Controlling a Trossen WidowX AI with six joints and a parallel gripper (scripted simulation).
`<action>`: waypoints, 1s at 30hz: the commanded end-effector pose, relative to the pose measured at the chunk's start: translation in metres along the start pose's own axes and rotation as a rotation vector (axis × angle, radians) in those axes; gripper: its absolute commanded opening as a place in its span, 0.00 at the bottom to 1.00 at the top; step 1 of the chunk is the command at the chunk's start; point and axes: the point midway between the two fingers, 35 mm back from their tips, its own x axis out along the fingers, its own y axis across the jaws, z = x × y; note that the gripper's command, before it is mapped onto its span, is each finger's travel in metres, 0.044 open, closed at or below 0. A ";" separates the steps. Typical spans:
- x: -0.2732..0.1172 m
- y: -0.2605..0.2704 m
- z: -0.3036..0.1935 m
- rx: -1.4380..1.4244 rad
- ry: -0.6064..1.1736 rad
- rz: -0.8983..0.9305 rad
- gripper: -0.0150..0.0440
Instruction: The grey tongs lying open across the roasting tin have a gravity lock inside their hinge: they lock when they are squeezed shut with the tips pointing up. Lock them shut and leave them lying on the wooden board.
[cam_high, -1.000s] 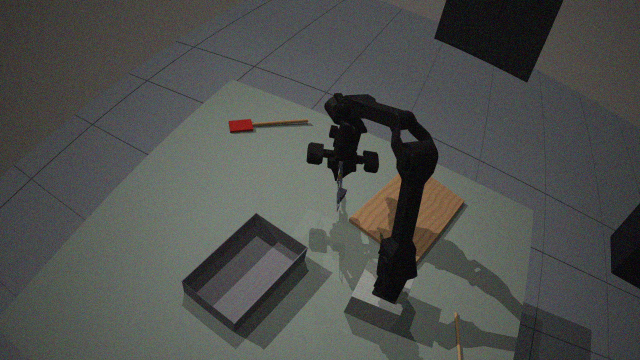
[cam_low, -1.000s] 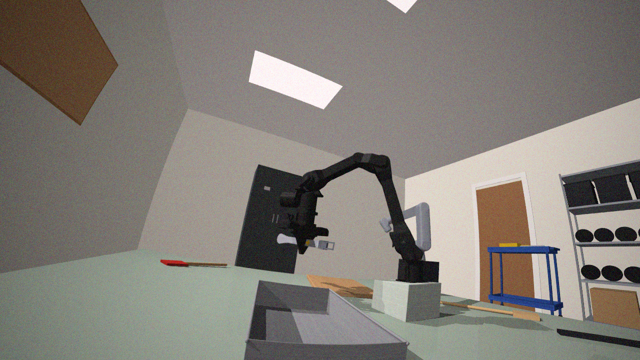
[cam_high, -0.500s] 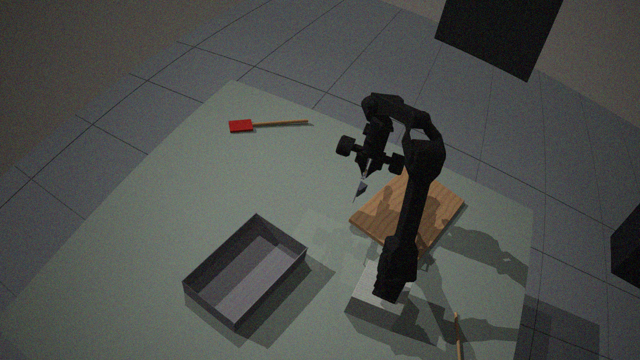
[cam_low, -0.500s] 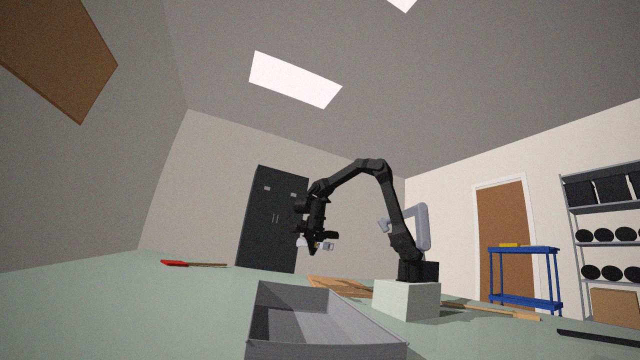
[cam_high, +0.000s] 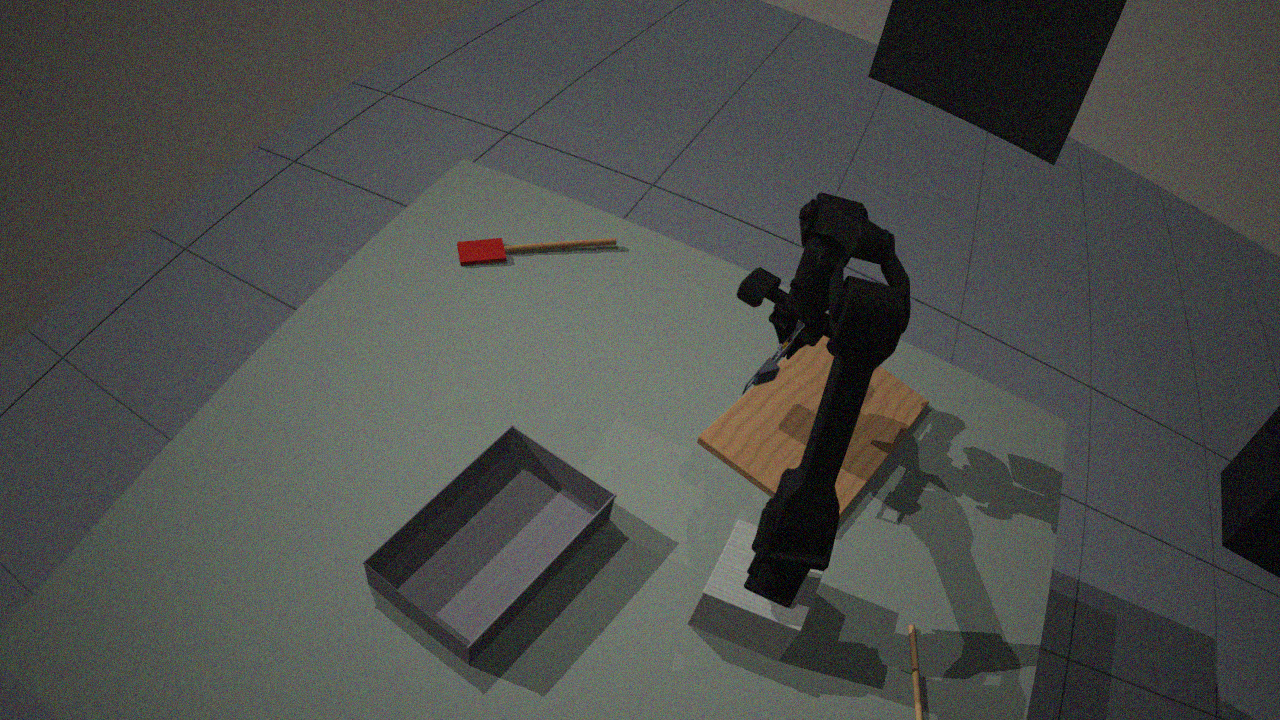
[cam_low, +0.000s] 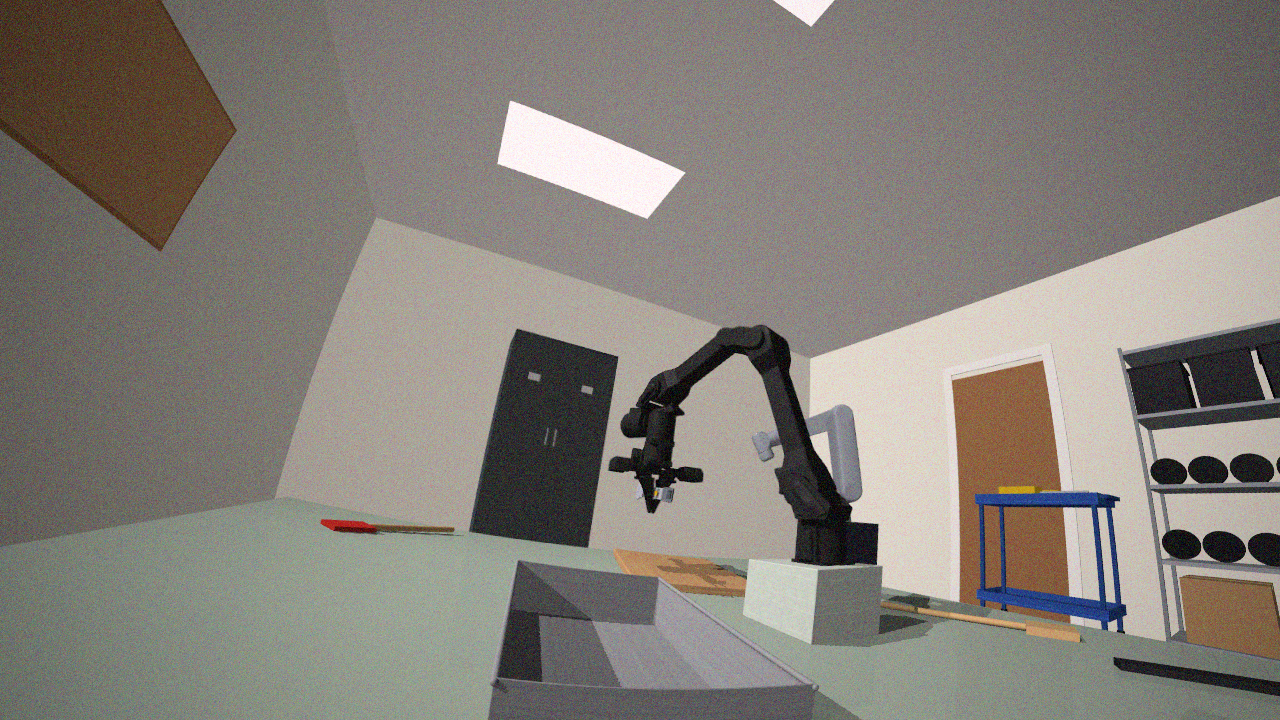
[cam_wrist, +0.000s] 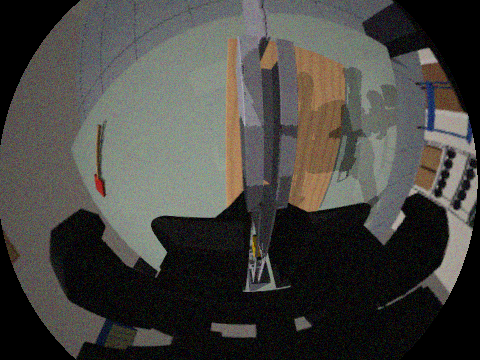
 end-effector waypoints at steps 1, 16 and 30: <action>-0.003 -0.018 0.014 0.082 -0.009 0.009 0.00; -0.006 -0.088 0.045 0.333 -0.017 0.008 0.00; 0.005 -0.083 0.054 0.265 -0.196 -0.050 0.00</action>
